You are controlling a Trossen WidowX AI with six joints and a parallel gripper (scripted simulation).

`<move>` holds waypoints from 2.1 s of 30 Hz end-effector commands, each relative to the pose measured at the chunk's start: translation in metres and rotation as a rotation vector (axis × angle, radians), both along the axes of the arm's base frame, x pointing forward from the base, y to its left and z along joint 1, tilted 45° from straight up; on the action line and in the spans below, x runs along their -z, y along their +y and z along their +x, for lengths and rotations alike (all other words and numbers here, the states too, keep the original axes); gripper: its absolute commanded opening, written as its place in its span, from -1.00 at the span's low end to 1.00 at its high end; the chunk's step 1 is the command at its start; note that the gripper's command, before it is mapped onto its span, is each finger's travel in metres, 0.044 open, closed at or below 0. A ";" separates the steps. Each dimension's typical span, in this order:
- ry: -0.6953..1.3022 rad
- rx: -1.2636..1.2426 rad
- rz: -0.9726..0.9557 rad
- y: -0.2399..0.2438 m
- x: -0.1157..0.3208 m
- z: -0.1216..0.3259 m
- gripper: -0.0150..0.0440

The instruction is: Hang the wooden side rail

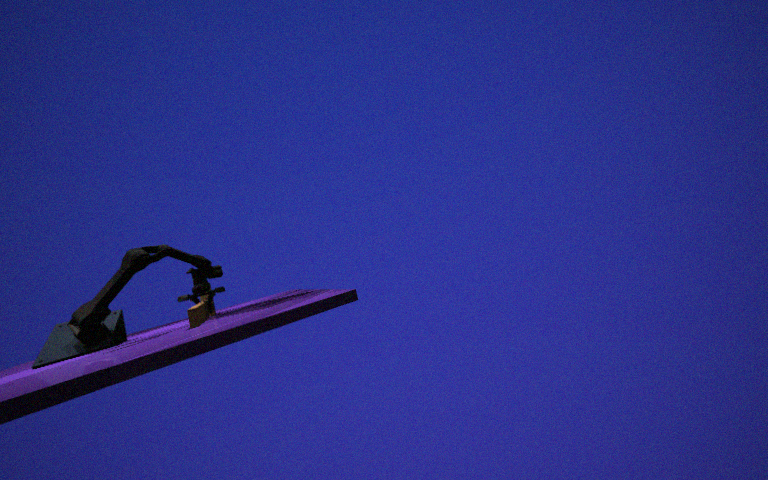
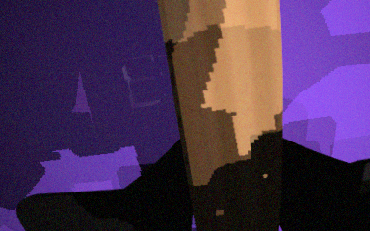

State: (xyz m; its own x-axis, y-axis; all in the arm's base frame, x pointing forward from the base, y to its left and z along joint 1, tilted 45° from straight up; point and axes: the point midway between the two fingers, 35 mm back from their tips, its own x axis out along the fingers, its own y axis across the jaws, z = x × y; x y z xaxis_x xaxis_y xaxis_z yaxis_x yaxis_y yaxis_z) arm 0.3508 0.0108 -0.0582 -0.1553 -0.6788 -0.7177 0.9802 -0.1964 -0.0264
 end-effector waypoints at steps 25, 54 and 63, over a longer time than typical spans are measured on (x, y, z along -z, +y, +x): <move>-0.005 -0.001 0.003 0.004 0.002 0.001 -0.49; -0.005 -0.001 0.003 0.006 0.005 0.001 -0.49; -0.005 -0.001 0.003 0.007 0.005 0.002 -0.49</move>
State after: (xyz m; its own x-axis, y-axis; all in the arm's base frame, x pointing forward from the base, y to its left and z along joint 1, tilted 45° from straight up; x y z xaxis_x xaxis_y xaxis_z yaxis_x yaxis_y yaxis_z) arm 0.3510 0.0151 -0.0631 -0.1561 -0.6795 -0.7169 0.9802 -0.1961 -0.0275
